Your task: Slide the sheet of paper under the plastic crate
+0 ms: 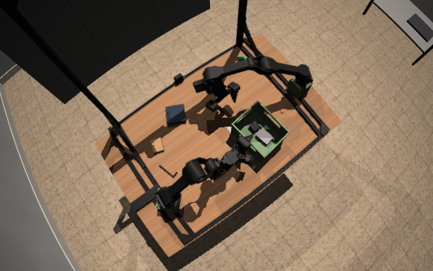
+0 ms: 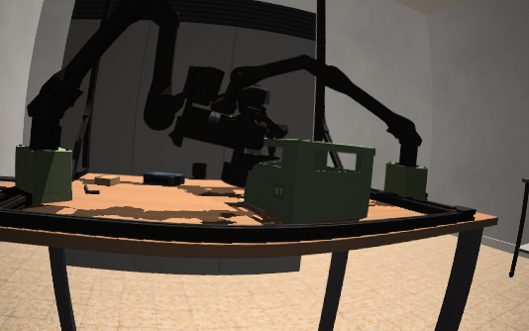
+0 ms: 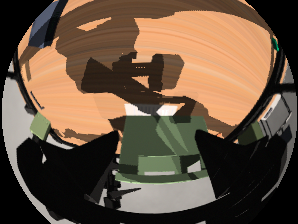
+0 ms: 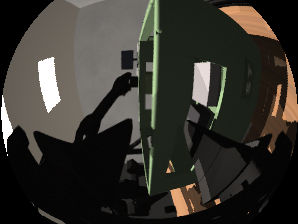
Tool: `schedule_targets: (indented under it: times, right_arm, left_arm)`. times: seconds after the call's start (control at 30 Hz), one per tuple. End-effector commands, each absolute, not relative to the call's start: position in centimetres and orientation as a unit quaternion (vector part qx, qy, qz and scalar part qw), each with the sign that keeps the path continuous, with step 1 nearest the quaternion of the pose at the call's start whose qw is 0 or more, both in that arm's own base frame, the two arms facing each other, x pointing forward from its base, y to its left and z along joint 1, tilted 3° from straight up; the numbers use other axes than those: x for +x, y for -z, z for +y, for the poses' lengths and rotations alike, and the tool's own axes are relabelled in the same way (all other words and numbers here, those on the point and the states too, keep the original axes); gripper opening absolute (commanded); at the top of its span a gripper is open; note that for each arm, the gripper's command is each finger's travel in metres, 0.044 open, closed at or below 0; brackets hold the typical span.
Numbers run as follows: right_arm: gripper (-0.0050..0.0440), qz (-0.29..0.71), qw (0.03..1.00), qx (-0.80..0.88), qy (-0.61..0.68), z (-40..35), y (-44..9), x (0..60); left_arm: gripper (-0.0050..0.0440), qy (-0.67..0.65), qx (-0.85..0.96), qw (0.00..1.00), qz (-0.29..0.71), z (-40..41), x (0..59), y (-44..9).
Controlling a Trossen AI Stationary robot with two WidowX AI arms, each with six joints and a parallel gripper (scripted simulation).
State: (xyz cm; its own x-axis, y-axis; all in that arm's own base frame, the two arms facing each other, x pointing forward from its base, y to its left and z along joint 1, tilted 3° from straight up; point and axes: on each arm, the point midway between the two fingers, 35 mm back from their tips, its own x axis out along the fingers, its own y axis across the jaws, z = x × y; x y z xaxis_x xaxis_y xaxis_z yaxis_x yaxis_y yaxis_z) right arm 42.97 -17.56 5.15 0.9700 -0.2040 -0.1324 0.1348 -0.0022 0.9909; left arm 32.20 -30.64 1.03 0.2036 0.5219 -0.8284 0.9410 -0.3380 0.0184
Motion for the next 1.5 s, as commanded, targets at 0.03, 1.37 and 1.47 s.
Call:
schedule_targets:
  times: [0.03,1.37,1.47]
  right_arm:
    - [0.036,-0.026,0.706,0.697,0.119,-17.6,-5.3,43.0]
    - [0.04,-0.036,0.709,0.696,0.109,-16.3,-7.9,37.8]
    - [0.04,-0.038,0.71,0.695,0.107,-16.0,-8.3,36.7]
  left_arm:
    - [0.04,0.379,0.723,0.276,0.507,-30.6,32.1,-0.9]
    - [0.04,0.379,0.723,0.276,0.507,-30.6,32.1,-0.9]
    - [0.04,0.379,0.723,0.276,0.507,-30.6,32.1,-0.9]
